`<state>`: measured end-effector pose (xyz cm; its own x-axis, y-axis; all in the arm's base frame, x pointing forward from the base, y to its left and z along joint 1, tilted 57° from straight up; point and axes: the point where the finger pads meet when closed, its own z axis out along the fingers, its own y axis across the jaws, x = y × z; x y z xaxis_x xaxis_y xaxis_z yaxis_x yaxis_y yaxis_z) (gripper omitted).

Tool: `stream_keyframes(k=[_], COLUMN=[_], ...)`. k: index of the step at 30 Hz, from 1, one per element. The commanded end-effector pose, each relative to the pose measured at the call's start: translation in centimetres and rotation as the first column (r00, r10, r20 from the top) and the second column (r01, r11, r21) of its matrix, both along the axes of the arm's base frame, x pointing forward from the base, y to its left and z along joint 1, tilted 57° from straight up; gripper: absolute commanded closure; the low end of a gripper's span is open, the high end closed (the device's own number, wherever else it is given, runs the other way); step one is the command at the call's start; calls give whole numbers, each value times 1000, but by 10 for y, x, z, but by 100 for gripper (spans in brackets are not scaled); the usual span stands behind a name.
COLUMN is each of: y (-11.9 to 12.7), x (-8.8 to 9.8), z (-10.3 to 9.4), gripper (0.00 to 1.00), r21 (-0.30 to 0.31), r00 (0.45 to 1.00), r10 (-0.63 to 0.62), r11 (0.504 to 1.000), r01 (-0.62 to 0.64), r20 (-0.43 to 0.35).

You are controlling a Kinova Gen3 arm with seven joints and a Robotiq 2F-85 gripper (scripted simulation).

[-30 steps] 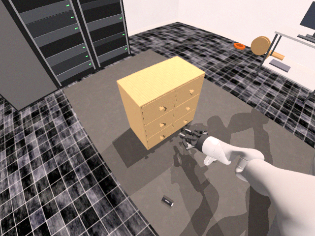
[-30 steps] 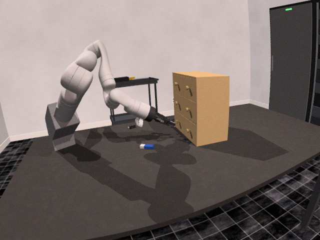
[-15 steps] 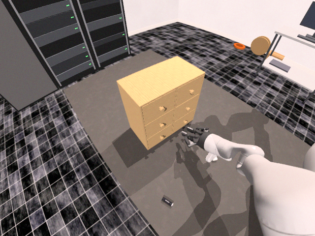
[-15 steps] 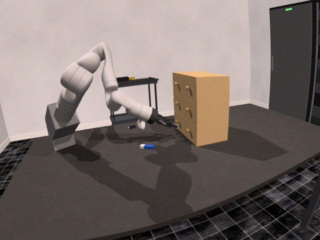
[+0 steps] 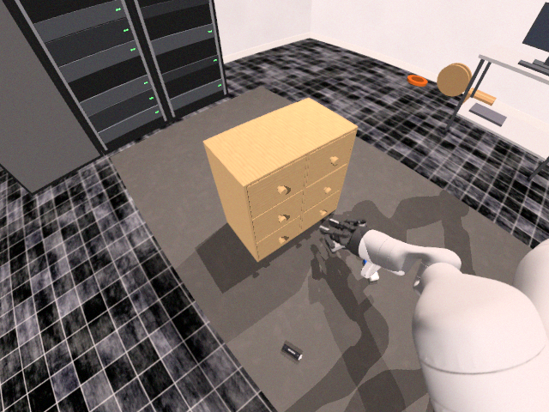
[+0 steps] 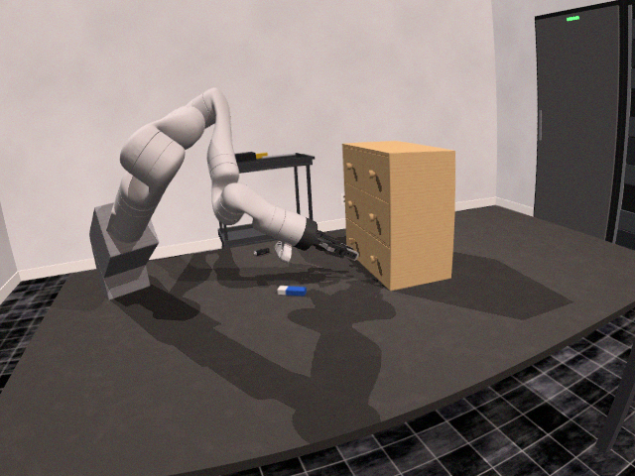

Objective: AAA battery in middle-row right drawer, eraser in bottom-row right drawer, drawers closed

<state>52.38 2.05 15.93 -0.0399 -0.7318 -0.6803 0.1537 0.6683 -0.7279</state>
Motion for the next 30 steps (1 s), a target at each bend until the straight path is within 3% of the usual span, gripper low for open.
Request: stream_keyframes(k=[1, 30], y=[-6, -24], x=[0, 6], z=[3, 18], gripper=[67, 67], r21=[7, 15], r00=[1000, 1000], r10=[-7, -4], r11=[1000, 1000], r01=[7, 4], r20=[2, 2])
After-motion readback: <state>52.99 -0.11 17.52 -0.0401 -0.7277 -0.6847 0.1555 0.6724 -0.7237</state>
